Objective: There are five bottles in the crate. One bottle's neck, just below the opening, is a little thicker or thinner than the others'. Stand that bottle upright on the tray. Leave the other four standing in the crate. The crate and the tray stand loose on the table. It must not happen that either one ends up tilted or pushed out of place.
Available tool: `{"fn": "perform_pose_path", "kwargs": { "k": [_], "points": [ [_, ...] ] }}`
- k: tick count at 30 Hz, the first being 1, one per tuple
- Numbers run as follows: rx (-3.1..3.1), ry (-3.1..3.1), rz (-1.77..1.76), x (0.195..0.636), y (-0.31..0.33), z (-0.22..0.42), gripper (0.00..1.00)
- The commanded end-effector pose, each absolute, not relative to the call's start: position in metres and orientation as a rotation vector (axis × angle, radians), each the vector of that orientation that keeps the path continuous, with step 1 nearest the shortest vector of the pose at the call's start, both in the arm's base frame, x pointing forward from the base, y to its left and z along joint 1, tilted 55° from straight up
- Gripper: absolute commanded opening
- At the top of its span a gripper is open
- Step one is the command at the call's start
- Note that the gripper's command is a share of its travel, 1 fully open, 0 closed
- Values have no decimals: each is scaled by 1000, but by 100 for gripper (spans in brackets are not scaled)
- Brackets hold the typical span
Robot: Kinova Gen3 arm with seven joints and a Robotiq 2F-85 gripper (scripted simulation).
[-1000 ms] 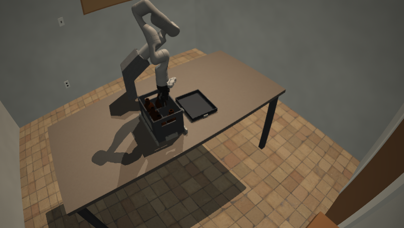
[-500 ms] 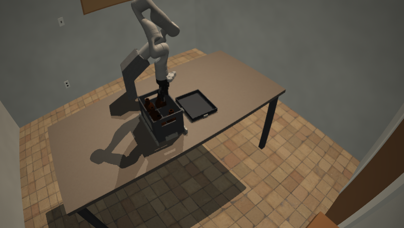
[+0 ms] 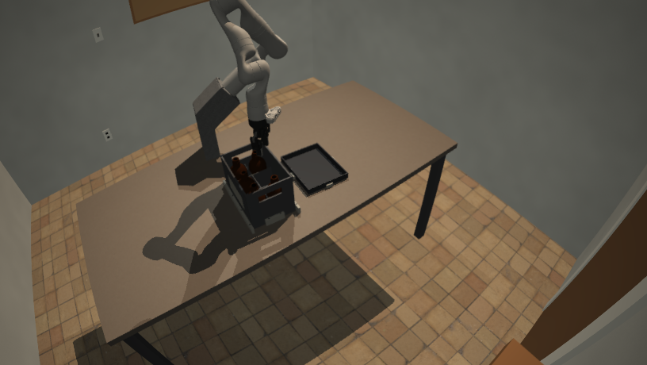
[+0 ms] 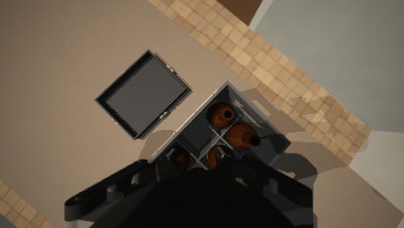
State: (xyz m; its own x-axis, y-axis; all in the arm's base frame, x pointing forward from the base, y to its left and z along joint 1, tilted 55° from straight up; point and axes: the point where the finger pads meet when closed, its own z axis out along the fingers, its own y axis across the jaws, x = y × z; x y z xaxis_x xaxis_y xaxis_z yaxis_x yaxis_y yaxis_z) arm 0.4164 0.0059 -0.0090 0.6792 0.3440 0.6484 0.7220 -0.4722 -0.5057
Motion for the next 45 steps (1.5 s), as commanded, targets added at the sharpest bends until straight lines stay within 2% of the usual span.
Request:
{"fn": "perform_pose_path", "kwargs": {
  "k": [1, 5, 6, 45],
  "points": [
    [-2094, -813, -603, 417, 1, -8, 64],
    [-2094, -813, -603, 417, 1, -7, 64],
    [-2094, -813, -603, 417, 1, -7, 0],
    [-2095, -815, -604, 423, -3, -10, 0]
  ]
}}
